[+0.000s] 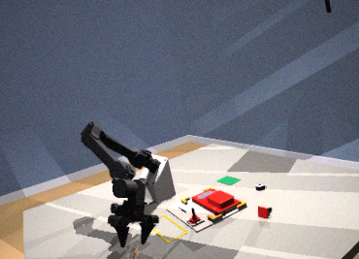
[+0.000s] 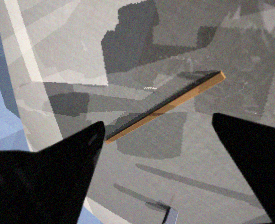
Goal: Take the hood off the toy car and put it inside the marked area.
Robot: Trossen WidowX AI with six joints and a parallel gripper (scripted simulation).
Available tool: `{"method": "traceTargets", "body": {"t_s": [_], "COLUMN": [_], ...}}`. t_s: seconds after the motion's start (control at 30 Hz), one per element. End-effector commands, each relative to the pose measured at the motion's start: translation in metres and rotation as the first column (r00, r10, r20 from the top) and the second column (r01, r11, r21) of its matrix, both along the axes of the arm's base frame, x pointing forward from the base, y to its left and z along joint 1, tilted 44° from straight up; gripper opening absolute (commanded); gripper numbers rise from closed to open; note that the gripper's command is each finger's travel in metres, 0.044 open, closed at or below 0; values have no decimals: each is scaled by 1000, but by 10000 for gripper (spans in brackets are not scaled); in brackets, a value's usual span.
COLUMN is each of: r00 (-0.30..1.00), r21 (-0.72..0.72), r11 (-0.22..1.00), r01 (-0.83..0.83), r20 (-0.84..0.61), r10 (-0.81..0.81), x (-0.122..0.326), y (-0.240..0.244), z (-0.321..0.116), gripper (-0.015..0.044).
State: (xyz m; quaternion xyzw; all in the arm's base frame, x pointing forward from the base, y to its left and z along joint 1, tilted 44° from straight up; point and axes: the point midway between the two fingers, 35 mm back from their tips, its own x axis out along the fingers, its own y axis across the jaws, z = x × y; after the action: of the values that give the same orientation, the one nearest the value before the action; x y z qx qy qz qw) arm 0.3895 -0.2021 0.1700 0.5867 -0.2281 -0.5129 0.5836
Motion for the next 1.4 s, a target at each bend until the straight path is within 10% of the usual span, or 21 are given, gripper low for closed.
{"method": "traceTargets", "body": {"t_s": [0.0, 0.47, 0.9, 1.37], "r00": [973, 208, -737, -800], "r21": [20, 247, 679, 727], "r11": [990, 726, 386, 367], "r01": [-141, -642, -624, -581], "r20": [-182, -855, -676, -592], "r10": [142, 475, -1, -97], "x": [21, 32, -34, -45], "y": [36, 187, 304, 316], "z": [-25, -131, -197, -204], "gripper": [440, 440, 440, 440]}}
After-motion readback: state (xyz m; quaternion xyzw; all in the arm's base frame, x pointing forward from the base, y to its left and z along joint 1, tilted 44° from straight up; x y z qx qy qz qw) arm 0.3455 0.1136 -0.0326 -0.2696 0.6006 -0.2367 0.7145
